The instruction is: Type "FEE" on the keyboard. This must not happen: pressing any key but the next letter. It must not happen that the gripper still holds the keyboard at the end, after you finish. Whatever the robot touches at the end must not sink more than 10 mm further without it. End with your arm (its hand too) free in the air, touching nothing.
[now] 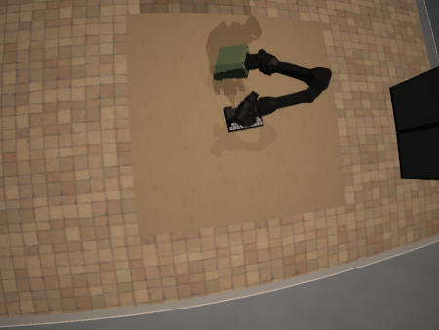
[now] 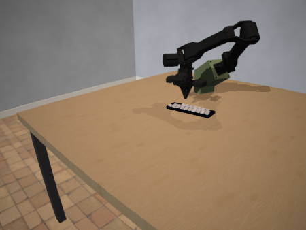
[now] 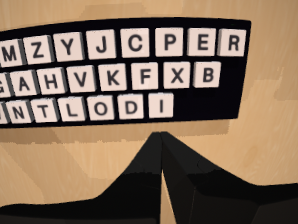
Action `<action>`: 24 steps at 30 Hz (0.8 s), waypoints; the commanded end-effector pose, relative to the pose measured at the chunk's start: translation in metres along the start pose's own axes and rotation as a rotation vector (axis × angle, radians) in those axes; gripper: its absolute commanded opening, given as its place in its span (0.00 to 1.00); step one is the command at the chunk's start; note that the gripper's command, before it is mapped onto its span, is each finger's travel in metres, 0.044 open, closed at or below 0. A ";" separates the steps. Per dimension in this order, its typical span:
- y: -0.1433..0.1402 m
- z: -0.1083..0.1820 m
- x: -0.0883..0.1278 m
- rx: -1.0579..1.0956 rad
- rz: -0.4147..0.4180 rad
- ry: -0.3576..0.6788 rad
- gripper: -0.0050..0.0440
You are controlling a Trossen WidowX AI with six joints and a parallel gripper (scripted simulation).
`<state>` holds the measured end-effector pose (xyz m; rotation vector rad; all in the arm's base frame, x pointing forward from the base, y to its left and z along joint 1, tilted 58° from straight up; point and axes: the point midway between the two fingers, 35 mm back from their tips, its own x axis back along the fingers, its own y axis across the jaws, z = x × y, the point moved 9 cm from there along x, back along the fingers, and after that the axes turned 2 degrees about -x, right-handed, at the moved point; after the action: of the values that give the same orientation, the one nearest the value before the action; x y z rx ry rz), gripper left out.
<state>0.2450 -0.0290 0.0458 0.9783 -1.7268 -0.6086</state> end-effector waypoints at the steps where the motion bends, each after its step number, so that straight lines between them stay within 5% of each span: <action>1: 0.002 0.002 0.000 0.007 0.003 0.000 0.10; 5: 0.008 0.001 0.000 0.007 0.004 0.001 0.10; 16: 0.083 0.005 0.000 0.007 0.003 0.000 0.10; 24: 0.084 0.006 0.000 0.007 0.003 0.000 0.10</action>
<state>0.2146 0.0152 0.1089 0.9822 -1.7384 -0.5951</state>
